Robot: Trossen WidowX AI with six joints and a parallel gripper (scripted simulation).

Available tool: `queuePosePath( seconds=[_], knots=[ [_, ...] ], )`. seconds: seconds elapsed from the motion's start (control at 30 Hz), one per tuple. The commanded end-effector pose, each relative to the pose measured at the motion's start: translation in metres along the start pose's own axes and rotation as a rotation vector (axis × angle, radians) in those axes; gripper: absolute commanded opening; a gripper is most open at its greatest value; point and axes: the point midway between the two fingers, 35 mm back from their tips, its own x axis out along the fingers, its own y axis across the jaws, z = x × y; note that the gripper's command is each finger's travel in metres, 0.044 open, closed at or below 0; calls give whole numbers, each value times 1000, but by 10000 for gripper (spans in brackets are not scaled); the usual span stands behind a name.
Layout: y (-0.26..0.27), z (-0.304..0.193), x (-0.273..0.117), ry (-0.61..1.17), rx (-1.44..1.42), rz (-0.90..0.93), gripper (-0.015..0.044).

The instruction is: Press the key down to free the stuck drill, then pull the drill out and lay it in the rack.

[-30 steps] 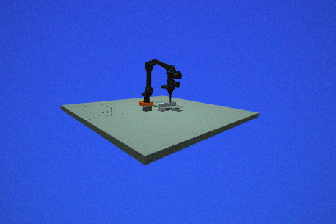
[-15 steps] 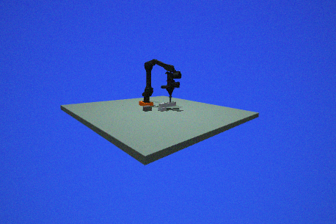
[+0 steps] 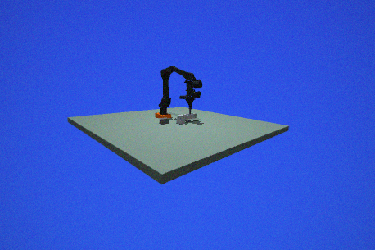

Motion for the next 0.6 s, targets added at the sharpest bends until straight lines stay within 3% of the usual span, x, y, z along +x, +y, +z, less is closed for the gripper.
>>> queuePosePath(
  seconds=[0.0,0.57],
  knots=[
    [1,-9,19,63,-1,-4,0],
    [1,-10,27,63,-1,-4,0]
  ],
)
